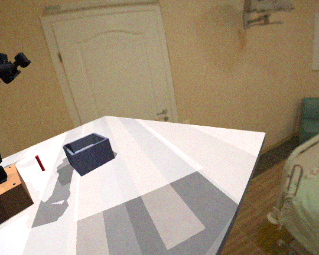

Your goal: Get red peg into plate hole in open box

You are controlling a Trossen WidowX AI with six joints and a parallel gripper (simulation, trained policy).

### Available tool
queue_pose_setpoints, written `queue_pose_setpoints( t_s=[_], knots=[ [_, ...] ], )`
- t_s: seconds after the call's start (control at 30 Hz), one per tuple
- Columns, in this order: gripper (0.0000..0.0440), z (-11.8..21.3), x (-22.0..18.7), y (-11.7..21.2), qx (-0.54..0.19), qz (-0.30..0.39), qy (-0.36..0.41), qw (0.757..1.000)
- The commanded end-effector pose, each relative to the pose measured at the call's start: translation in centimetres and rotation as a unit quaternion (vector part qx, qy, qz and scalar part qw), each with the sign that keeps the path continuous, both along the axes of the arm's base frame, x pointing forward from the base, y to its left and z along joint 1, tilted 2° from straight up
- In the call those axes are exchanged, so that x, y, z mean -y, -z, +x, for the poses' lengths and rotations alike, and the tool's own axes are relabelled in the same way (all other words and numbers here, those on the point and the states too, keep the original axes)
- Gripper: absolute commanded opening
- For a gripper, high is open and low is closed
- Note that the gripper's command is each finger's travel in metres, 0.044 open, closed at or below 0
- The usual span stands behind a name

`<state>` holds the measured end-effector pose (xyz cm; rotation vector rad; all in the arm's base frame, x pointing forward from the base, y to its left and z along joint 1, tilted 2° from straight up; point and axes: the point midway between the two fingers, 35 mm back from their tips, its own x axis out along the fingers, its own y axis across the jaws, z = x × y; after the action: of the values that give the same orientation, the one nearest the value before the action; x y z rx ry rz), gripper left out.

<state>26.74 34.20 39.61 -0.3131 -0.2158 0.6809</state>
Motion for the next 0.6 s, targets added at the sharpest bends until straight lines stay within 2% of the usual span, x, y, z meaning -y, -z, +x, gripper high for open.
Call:
queue_pose_setpoints(
  t_s=[0.0, 0.27, 0.57],
  knots=[
    [0.0440, 1.1, 1.9, 0.1, -0.065, 0.031, 0.009, 0.997],
    [0.0440, 2.7, 4.4, 4.4, -0.198, 0.060, 0.047, 0.977],
    [0.0440, 3.0, 6.4, 11.2, -0.340, 0.071, 0.103, 0.932]
  ],
)
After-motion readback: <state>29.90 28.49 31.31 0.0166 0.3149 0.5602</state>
